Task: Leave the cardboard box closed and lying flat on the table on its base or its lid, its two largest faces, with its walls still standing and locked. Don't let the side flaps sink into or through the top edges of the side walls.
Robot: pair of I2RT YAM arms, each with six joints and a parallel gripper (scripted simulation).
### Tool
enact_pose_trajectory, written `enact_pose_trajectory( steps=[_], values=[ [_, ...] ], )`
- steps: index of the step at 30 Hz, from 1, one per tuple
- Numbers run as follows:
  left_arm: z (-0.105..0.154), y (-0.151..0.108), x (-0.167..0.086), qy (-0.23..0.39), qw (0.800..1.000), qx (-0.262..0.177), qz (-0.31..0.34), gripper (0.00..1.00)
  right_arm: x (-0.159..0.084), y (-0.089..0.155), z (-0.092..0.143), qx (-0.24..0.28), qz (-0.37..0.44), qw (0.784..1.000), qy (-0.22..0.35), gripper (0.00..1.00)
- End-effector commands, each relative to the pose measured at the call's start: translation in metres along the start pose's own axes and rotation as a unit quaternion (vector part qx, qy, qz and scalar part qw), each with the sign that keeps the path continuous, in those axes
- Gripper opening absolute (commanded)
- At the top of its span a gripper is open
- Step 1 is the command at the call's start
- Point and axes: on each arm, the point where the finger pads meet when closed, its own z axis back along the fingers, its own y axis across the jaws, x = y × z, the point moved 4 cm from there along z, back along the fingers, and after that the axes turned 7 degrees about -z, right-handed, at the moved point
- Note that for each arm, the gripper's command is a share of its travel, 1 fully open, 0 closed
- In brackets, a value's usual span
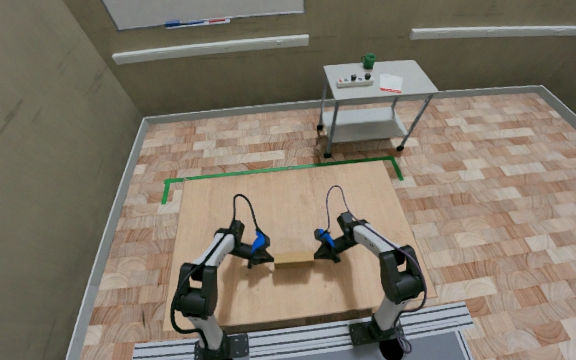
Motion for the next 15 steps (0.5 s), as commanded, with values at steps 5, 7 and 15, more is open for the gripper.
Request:
enact_pose_trajectory(
  steps=[5,7,15],
  values=[
    [-0.006,-0.006,0.007,-0.006,1.0,-0.006,-0.012,0.01,0.019,0.011,0.0,0.0,0.038,0.999,-0.014,0.01],
    [-0.004,-0.006,0.011,-0.007,1.0,-0.002,-0.02,0.01,0.017,0.011,-0.001,0.001,0.035,0.999,-0.013,0.01],
    [-0.004,-0.006,0.01,-0.007,1.0,0.0,-0.024,0.01,0.012,0.012,-0.003,0.002,0.033,0.999,-0.011,0.01]
  ],
)
